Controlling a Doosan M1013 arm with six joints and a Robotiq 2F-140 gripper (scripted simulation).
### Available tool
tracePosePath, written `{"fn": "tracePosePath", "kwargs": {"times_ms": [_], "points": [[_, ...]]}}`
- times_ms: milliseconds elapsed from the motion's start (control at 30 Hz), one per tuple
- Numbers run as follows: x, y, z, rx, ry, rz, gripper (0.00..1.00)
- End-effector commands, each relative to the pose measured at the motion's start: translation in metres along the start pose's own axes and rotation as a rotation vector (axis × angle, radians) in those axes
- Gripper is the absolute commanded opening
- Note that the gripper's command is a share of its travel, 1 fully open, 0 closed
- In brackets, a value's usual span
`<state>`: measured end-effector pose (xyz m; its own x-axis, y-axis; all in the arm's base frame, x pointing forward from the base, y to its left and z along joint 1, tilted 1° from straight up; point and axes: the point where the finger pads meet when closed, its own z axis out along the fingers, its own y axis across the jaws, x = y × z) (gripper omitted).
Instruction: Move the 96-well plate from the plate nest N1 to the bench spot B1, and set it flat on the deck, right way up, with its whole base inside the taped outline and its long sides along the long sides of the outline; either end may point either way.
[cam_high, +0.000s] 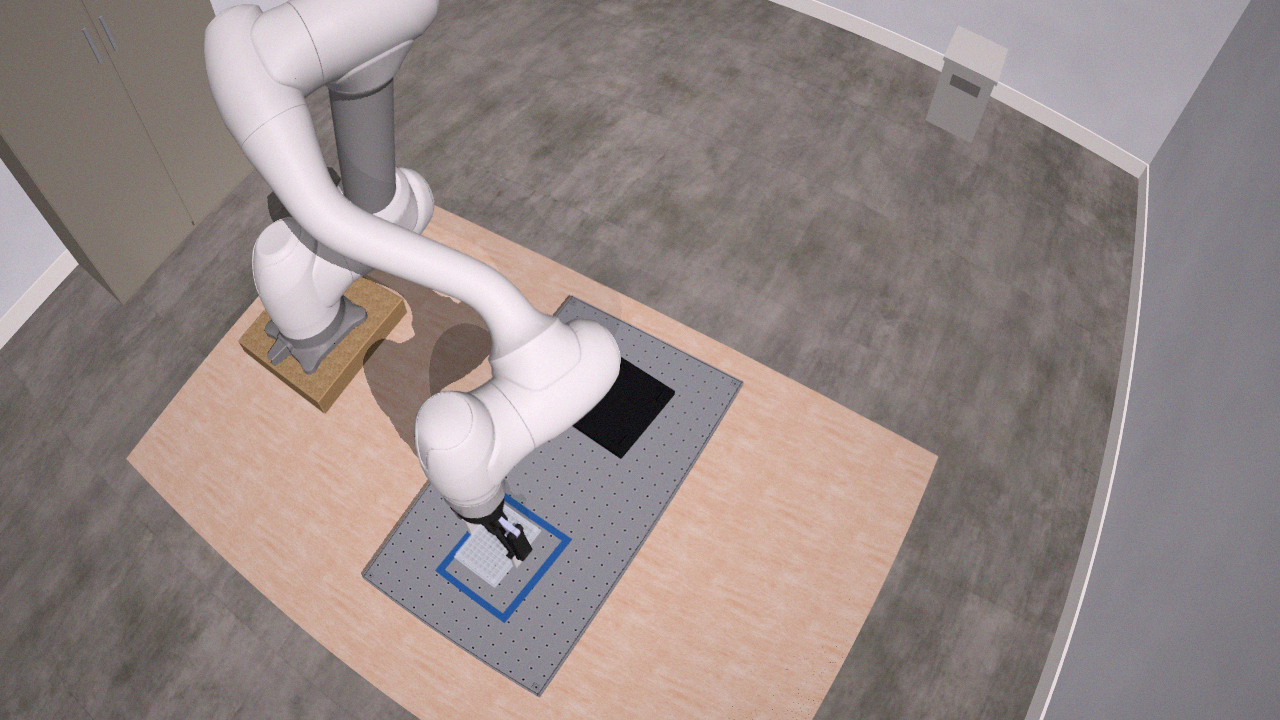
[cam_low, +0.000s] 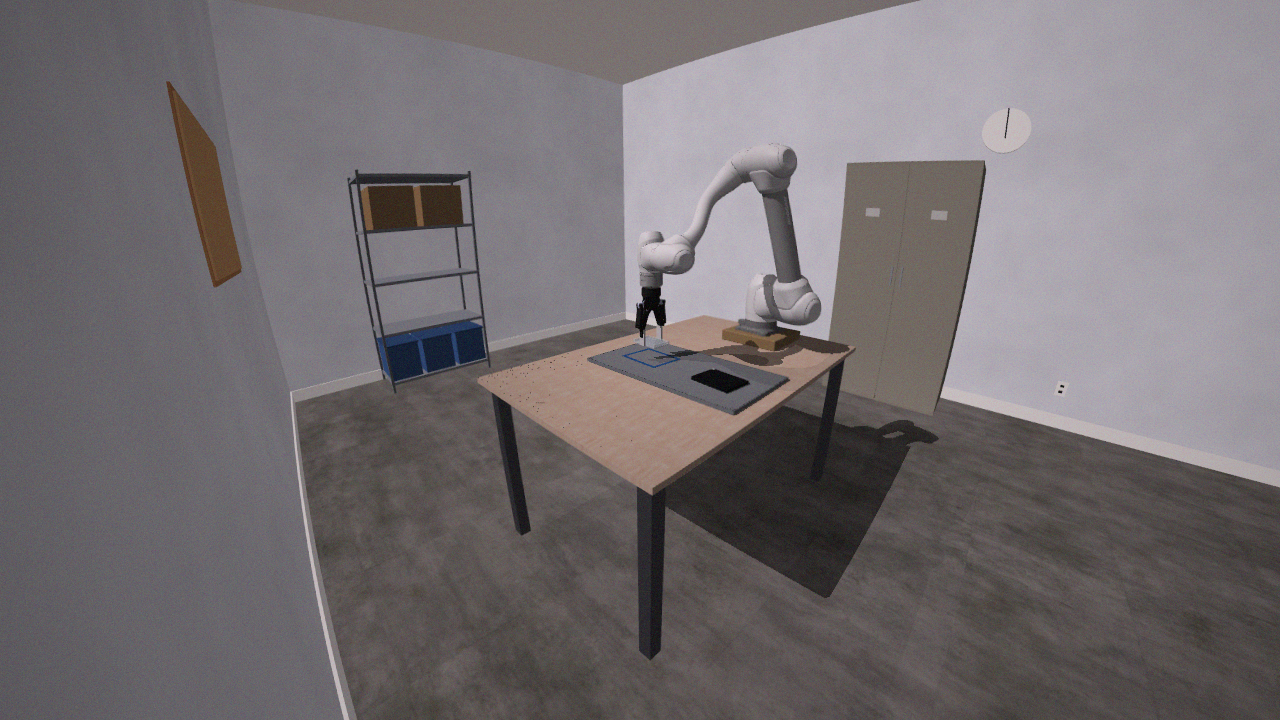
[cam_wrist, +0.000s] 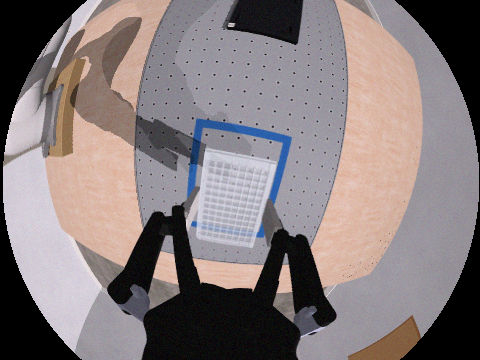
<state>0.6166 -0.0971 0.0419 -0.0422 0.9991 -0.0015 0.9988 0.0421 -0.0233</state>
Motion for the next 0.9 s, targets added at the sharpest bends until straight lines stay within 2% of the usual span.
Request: {"fn": "tracePosePath", "kwargs": {"times_ms": [0, 867], "points": [[0.000, 0.000, 0.003, 0.000, 0.000, 0.000, 0.00], [0.000, 0.000, 0.041, 0.000, 0.000, 0.000, 0.00]]}}
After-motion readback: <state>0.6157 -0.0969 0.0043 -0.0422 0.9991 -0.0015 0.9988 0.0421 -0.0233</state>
